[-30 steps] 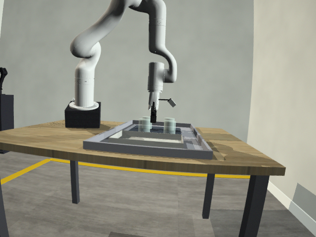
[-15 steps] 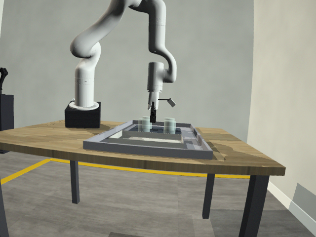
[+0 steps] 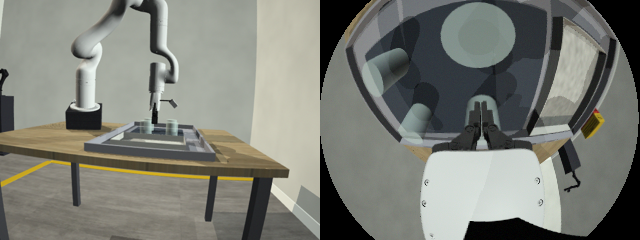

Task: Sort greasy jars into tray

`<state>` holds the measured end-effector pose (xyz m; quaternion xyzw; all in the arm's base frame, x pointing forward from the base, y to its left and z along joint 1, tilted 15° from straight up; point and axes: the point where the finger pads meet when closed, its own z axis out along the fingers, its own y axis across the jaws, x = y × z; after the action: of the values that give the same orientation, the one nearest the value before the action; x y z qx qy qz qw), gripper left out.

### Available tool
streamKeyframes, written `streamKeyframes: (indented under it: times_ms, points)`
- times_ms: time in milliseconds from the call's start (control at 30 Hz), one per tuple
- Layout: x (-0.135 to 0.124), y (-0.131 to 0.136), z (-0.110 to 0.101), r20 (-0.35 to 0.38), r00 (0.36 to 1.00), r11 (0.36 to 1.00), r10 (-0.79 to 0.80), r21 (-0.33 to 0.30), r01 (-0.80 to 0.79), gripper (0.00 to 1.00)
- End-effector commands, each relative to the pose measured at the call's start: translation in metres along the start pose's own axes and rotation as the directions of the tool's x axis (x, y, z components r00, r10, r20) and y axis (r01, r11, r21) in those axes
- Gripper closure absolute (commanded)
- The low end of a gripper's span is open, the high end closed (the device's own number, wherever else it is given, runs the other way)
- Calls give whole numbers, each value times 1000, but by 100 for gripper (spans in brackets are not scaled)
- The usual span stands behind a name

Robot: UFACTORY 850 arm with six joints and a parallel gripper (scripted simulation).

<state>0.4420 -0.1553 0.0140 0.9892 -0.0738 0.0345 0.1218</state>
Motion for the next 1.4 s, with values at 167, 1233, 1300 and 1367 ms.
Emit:
streamKeyframes:
  times_ms: [167, 1233, 1300, 1367]
  points:
    - [0, 0, -1, -1, 1000, 1000, 0, 0, 0, 100]
    - [-4, 0, -4, -1, 1000, 1000, 0, 0, 0, 100]
    - [-4, 0, -5, -1, 1000, 1000, 0, 0, 0, 100]
    - [-5, 0, -5, -1, 1000, 1000, 0, 0, 0, 100]
